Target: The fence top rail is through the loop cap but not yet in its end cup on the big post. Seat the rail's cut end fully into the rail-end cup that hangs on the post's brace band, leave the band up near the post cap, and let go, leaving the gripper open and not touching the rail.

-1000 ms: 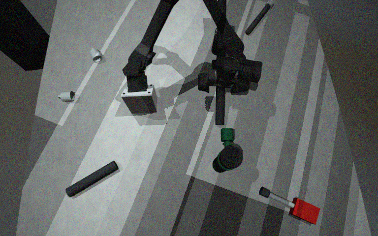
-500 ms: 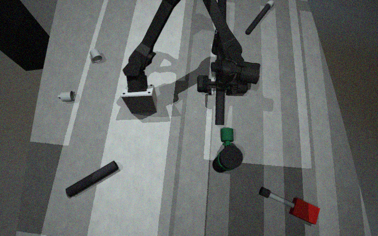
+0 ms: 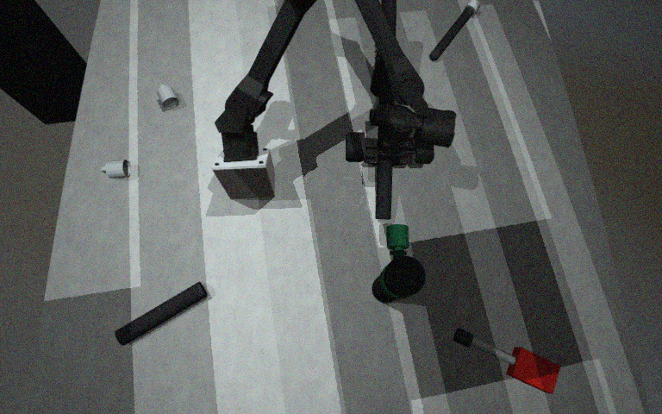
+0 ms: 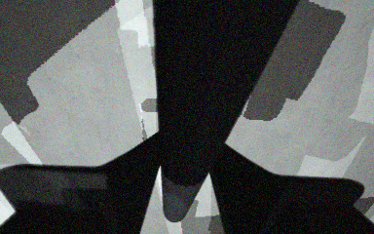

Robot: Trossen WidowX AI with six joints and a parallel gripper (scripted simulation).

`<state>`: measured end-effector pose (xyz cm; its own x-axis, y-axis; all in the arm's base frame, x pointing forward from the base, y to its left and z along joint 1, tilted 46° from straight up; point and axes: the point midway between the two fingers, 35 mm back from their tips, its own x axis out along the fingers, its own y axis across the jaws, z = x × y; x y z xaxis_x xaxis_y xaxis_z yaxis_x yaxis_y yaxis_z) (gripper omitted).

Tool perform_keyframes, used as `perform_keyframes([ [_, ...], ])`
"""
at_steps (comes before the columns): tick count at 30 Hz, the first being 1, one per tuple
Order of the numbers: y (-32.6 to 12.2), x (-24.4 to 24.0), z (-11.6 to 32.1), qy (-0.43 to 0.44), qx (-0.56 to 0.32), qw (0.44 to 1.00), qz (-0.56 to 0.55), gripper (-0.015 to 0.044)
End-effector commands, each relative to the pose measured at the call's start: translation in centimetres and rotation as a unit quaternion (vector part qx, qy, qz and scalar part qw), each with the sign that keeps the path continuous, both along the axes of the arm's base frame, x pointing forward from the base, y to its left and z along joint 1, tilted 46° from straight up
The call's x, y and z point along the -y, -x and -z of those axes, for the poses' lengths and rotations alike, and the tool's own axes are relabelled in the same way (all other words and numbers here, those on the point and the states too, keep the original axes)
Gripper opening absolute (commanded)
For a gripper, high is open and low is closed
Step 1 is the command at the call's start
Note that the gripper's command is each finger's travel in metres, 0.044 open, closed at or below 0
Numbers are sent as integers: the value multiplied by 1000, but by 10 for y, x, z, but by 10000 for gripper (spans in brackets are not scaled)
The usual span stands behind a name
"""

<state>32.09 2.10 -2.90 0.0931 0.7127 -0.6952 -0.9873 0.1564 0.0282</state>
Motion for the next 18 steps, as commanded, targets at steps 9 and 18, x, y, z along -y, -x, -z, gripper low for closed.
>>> perform_keyframes([
  [9, 0, 30, -12, 58, -5, 998, -1, 0],
  [18, 8, 84, -38, 172, -25, 985, -11, 0],
])
